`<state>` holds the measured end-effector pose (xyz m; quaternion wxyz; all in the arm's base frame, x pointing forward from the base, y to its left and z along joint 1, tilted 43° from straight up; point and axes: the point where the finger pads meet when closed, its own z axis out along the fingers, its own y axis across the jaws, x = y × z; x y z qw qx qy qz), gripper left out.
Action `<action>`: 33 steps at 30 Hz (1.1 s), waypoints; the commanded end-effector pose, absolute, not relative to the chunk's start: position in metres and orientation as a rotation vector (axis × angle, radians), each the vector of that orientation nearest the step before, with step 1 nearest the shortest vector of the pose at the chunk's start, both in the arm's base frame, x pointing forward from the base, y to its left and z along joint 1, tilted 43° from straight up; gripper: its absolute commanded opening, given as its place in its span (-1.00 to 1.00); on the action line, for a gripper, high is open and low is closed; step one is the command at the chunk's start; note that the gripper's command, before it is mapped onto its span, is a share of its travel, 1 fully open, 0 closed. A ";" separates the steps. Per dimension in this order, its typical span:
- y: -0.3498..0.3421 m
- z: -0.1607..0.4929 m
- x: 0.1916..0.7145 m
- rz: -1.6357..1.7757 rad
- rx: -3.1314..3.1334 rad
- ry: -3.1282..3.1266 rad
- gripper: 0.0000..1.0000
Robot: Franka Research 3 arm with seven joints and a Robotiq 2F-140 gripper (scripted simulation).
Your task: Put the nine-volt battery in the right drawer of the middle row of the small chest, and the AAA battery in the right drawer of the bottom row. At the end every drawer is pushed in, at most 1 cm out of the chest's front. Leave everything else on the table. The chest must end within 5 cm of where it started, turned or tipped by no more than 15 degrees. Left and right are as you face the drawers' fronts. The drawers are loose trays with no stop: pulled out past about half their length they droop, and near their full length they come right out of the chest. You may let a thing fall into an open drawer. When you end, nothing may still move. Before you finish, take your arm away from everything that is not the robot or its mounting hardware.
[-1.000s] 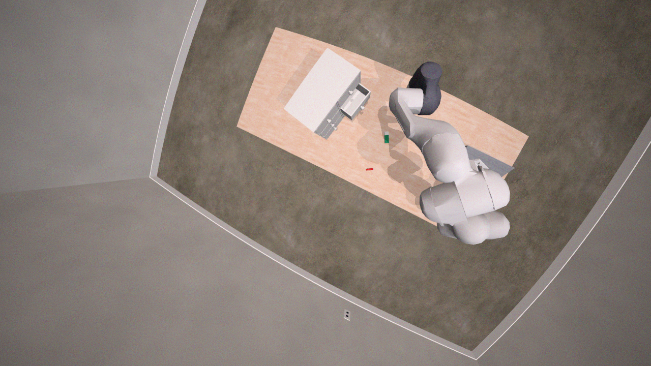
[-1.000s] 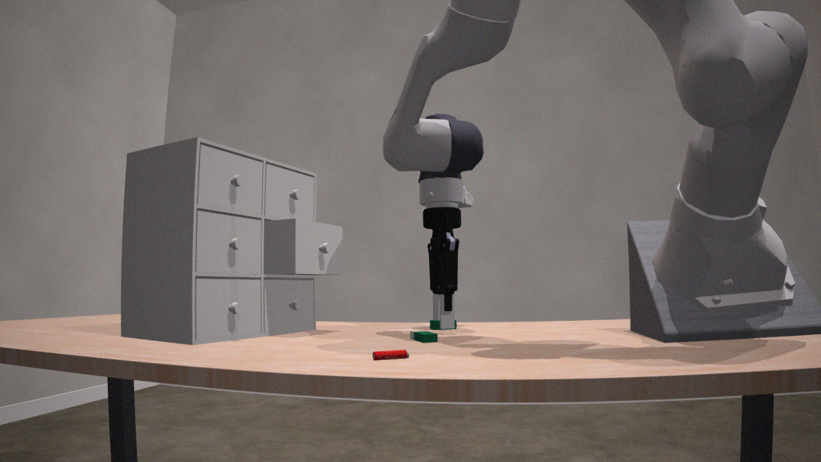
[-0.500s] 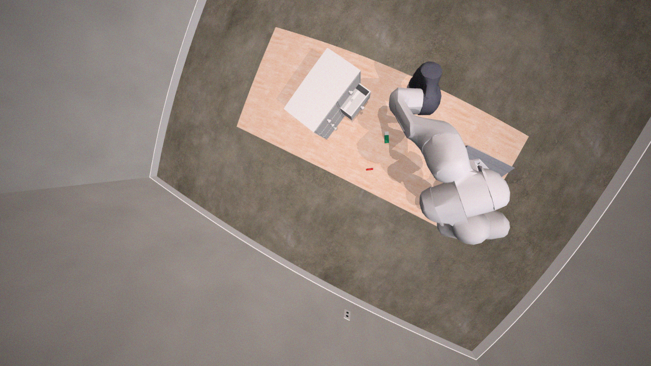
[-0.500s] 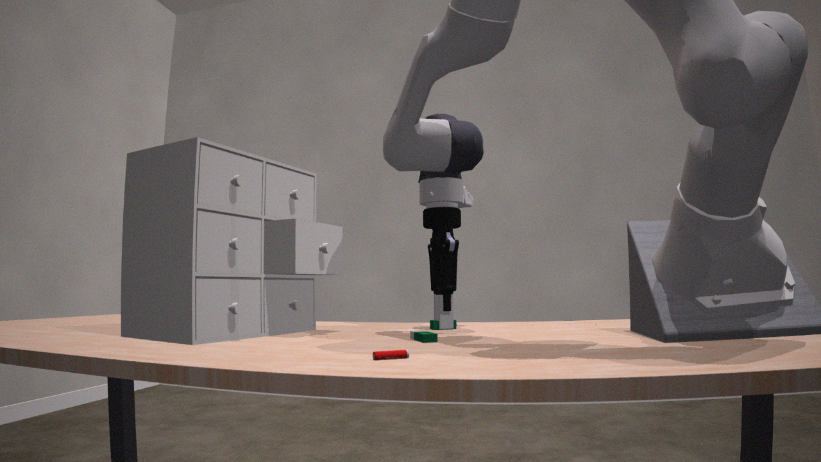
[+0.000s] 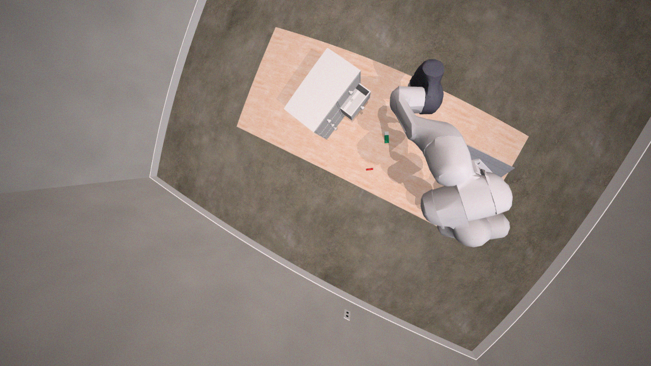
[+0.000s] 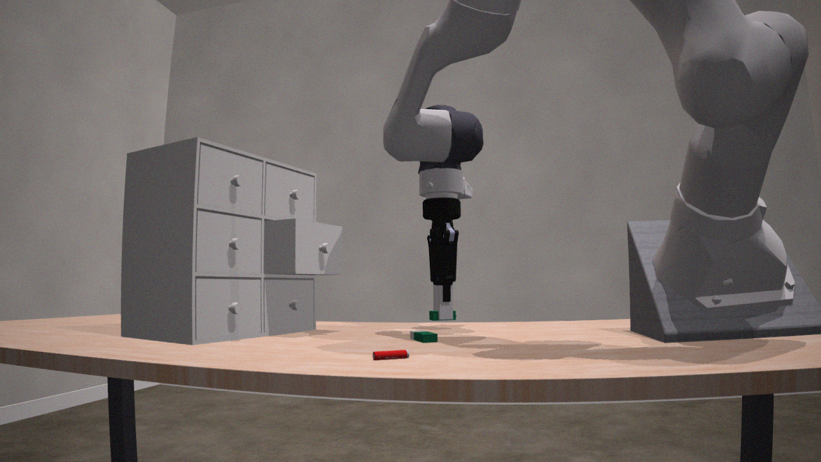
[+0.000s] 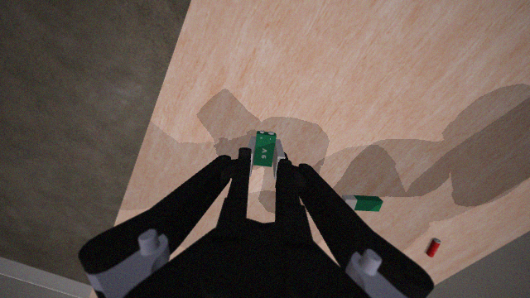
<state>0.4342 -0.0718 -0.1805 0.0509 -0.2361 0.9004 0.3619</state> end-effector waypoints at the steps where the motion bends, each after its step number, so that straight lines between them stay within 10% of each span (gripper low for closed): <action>1: -0.094 -0.157 0.436 1.108 -0.714 2.741 -0.73; 33: -0.096 -0.100 0.456 1.029 -1.185 2.422 -0.73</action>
